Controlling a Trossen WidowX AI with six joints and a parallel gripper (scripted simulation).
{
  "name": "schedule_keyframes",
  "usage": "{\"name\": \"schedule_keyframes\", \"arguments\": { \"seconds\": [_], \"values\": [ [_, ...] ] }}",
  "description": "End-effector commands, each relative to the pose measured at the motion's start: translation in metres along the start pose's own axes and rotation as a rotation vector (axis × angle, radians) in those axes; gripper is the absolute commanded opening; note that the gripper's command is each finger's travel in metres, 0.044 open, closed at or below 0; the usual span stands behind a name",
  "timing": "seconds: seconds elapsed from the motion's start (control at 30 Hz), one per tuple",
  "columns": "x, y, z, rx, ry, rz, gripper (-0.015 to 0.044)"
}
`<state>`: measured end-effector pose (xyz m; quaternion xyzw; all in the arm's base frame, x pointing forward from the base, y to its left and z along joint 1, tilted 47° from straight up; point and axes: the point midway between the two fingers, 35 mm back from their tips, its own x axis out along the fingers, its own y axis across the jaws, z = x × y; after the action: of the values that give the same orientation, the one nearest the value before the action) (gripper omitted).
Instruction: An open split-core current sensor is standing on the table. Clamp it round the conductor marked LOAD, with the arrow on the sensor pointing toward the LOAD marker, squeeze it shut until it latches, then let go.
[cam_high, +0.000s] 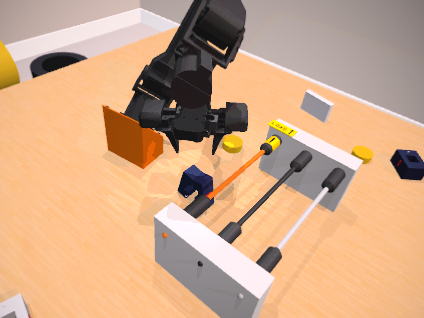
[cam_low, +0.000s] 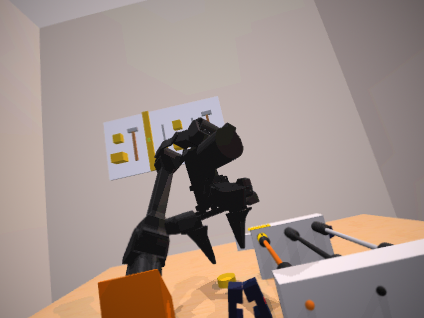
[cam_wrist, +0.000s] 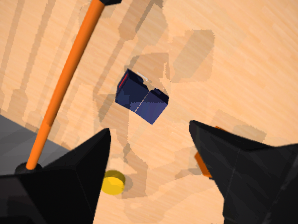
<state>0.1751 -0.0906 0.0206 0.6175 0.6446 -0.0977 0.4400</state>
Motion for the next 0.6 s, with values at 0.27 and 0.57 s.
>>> {"name": "schedule_keyframes", "arguments": {
  "seconds": [0.27, 0.57],
  "values": [
    [0.003, 0.013, 0.010, 0.601, 0.021, -0.104, 0.0320],
    [0.018, 0.012, 0.010, 0.601, 0.020, -0.104, 0.0320]
  ]
}}
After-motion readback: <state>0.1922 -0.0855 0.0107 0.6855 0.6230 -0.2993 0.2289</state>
